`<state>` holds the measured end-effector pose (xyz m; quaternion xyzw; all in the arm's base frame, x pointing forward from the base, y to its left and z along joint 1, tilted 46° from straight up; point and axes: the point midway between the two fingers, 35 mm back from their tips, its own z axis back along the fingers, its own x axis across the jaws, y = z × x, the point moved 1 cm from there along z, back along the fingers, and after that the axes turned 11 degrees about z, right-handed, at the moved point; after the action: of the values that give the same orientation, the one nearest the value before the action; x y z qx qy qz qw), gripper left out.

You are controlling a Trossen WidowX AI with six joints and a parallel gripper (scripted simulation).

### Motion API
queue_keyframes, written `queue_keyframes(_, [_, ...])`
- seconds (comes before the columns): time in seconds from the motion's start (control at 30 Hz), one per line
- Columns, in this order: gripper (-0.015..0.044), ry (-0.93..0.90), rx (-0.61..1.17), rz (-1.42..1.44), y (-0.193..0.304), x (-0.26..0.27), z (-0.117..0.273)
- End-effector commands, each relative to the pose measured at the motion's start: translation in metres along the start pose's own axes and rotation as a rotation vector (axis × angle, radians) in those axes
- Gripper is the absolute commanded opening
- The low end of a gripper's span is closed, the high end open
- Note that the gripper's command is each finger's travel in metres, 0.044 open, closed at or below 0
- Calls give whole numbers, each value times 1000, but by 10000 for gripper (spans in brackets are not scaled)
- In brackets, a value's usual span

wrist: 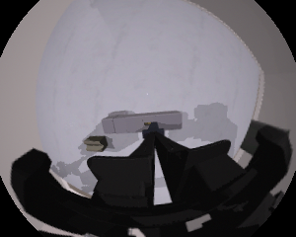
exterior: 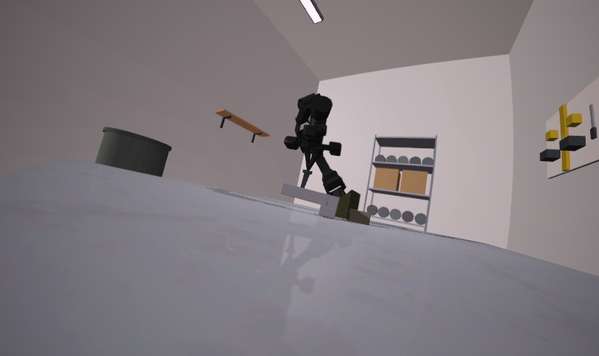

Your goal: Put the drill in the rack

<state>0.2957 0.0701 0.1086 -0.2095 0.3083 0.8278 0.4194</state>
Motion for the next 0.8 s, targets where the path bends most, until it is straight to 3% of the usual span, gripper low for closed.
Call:
queue_keyframes(0.0, [0, 0, 53, 3, 7, -3, -17])
queue_keyframes(0.77, [0, 0, 53, 3, 7, -5, -24])
